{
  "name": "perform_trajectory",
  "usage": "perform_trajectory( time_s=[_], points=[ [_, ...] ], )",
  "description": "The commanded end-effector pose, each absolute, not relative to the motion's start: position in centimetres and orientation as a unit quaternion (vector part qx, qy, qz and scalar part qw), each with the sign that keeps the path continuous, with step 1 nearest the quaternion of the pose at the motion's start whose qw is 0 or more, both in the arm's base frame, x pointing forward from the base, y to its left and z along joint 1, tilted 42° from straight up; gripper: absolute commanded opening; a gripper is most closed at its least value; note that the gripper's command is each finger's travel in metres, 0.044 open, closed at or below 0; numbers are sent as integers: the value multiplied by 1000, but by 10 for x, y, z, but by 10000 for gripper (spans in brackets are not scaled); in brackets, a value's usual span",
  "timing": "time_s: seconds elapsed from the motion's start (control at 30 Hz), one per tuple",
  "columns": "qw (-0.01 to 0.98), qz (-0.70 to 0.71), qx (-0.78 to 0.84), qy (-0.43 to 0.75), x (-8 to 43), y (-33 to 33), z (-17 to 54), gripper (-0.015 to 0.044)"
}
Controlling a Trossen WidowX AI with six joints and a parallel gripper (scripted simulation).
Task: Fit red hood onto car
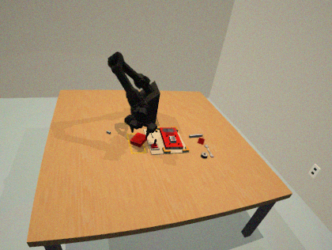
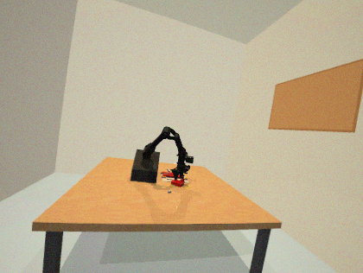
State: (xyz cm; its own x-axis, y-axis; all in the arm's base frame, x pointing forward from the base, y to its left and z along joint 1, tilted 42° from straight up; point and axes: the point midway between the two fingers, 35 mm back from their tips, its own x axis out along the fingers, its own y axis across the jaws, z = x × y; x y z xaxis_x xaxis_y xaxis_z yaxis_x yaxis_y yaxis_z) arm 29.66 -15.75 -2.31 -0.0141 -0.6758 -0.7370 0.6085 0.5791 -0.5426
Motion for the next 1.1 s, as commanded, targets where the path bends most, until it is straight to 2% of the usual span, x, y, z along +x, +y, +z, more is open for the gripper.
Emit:
perform_trajectory(
  time_s=[0.0, 1.07],
  points=[
    [701, -455, -32, 548, 296, -159, -27, 440],
    [701, -455, -33, 548, 295, -172, -41, 440]
  ],
)
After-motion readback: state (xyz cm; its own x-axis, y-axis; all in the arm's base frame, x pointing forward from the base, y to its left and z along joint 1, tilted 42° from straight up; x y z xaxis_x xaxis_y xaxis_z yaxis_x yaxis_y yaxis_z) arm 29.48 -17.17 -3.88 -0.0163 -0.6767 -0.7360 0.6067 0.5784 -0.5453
